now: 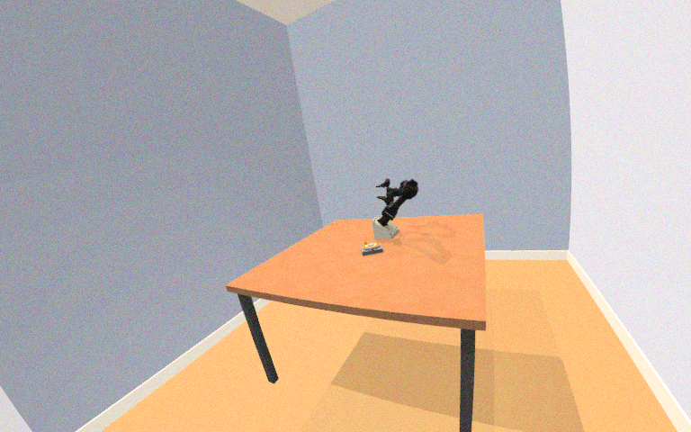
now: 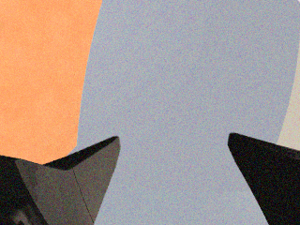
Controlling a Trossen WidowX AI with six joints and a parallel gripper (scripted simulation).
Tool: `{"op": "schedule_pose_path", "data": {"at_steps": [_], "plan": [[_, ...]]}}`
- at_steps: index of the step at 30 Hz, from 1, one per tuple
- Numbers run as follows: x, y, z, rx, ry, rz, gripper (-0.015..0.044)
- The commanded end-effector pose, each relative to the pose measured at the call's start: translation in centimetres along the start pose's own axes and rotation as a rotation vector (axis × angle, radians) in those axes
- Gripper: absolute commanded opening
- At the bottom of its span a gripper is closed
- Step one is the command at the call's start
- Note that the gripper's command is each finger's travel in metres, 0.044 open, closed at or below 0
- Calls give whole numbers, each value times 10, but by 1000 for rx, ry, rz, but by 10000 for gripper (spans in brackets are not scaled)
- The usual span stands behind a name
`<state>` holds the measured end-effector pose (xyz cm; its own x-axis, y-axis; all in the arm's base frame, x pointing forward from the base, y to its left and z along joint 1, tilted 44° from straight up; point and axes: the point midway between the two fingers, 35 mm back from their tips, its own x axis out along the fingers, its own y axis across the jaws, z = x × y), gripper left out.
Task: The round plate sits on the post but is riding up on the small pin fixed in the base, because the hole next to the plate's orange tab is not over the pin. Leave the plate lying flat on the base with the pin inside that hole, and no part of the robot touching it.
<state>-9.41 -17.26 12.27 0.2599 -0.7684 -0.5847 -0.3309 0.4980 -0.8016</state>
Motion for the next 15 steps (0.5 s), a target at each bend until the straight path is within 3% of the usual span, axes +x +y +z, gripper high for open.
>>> {"op": "schedule_pose_path", "data": {"at_steps": [1, 5, 15], "plan": [[0, 1, 0, -13, -2, 9, 374], [16, -1, 10, -328, -129, 41, 269], [60, -27, 62, -1141, -516, -143, 6]]}}
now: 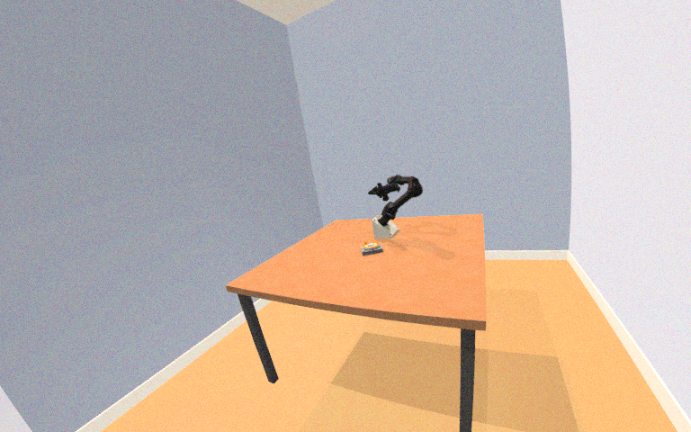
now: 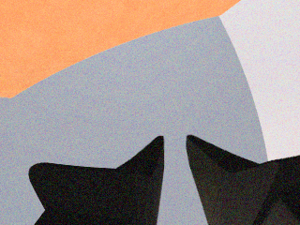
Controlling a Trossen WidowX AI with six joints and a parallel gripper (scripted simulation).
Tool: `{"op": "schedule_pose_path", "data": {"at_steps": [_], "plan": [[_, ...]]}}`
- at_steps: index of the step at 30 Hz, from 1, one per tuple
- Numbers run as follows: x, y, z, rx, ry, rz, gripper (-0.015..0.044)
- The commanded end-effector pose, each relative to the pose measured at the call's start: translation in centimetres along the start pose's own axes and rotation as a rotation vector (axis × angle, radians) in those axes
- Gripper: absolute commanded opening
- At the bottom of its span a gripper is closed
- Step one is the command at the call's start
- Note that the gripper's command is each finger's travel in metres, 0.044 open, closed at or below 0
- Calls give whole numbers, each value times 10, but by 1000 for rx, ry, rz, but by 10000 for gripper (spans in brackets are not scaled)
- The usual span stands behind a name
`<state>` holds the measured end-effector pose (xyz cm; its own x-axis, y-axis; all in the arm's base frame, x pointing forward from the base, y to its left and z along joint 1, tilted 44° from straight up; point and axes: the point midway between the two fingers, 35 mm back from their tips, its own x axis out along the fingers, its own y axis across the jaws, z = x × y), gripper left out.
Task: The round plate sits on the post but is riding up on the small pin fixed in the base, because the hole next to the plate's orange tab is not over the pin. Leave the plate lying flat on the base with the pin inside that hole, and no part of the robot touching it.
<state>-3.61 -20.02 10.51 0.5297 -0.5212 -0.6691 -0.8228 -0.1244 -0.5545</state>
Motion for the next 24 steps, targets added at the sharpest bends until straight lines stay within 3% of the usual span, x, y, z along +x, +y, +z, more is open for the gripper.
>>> {"op": "schedule_pose_path", "data": {"at_steps": [1, 12, 17, 20, 24], "plan": [[25, -22, 2, -391, -139, -105, 0], [71, -69, 26, -1110, -328, -403, 0], [96, -102, 54, -1613, -380, -687, 0], [102, -112, 62, -1754, -376, -784, 0], [115, -138, 90, -2123, -327, -1084, 0]]}}
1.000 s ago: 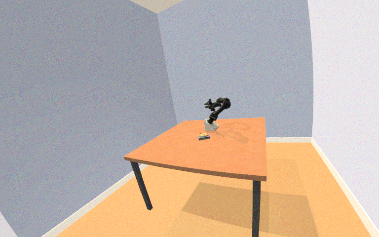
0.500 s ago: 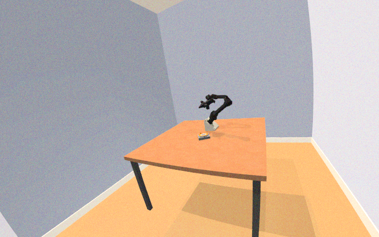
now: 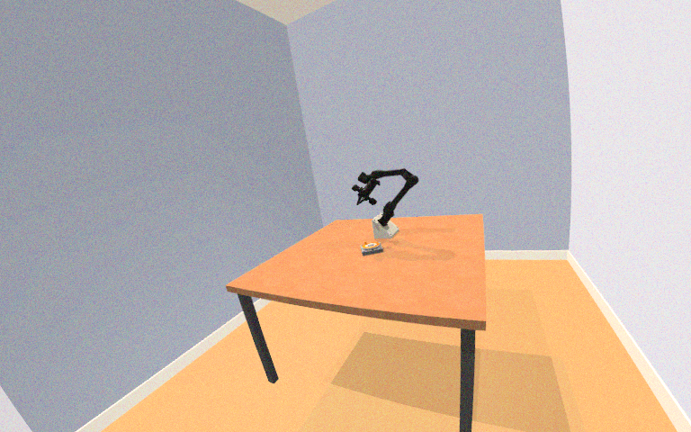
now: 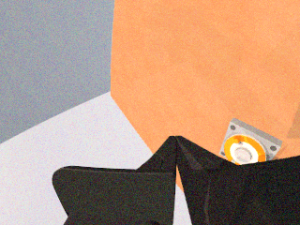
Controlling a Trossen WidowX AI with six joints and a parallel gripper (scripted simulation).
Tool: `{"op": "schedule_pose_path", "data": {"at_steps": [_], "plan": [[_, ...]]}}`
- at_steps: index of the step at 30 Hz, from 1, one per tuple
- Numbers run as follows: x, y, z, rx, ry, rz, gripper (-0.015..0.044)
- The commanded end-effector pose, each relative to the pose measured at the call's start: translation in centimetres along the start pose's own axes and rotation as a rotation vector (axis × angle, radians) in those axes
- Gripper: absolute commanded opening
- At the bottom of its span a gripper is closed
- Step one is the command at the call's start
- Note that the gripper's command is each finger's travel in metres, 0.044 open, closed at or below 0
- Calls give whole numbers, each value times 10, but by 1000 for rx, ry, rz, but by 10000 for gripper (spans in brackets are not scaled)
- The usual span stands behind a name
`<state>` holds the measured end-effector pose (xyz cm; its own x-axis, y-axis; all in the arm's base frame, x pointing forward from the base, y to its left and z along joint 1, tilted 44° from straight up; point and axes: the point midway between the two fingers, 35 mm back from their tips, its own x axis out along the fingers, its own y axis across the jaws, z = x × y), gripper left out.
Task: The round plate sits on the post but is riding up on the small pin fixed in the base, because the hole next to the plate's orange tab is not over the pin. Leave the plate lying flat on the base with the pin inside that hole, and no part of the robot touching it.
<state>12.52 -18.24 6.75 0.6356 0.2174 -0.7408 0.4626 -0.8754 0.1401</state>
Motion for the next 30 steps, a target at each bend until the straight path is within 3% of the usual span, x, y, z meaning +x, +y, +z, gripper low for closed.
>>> {"op": "schedule_pose_path", "data": {"at_steps": [1, 12, 17, 19, 23, 30], "plan": [[37, -2, -28, -523, 61, -187, 0], [100, -34, -78, -1333, 313, -448, 0], [134, -71, -103, -1864, 587, -594, 0], [138, -76, -105, -1922, 625, -608, 0], [156, -107, -118, -2243, 877, -675, 0], [157, -114, -119, -2295, 926, -684, 0]]}}
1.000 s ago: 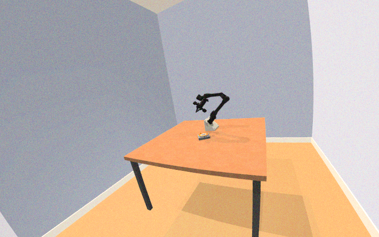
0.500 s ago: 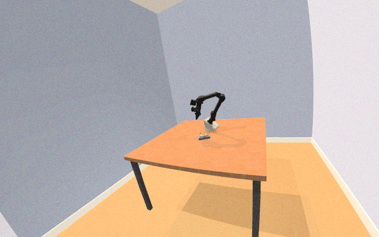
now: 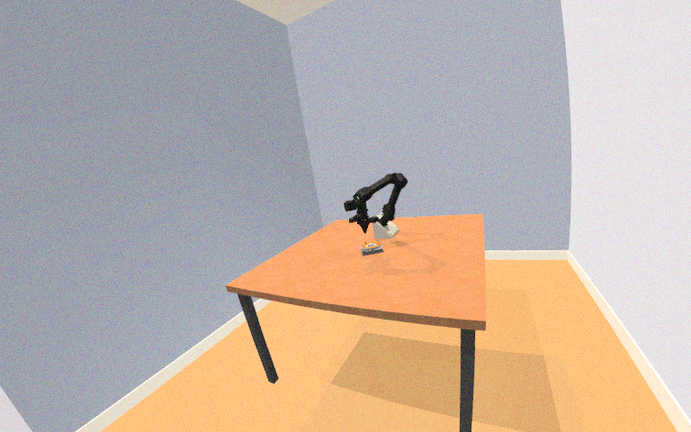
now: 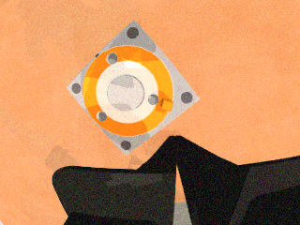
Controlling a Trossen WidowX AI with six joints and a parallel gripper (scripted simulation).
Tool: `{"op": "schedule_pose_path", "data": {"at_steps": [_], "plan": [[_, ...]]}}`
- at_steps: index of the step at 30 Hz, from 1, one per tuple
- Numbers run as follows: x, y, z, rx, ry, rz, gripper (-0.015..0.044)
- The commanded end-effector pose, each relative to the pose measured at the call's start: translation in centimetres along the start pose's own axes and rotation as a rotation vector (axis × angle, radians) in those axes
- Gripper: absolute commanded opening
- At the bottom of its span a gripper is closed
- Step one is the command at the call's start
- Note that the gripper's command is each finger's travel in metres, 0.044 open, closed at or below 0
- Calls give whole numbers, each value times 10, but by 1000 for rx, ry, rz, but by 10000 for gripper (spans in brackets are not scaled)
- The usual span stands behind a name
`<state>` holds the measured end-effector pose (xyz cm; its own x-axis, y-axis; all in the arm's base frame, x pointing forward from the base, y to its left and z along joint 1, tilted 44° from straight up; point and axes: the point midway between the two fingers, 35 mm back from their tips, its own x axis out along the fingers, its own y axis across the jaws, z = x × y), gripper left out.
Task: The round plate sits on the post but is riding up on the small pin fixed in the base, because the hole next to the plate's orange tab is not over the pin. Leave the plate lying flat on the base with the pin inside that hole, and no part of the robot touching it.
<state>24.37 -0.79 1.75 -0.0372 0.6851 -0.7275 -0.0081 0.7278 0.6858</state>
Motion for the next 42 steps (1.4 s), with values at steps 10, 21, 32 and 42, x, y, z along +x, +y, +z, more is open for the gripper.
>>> {"op": "schedule_pose_path", "data": {"at_steps": [10, 21, 32, 42], "plan": [[17, 6, 2, -147, 54, -2, 0], [59, 8, -2, -147, 54, 0, 0], [59, 3, 7, -147, 53, 0, 0], [60, -1, 17, -148, 53, 0, 0]]}}
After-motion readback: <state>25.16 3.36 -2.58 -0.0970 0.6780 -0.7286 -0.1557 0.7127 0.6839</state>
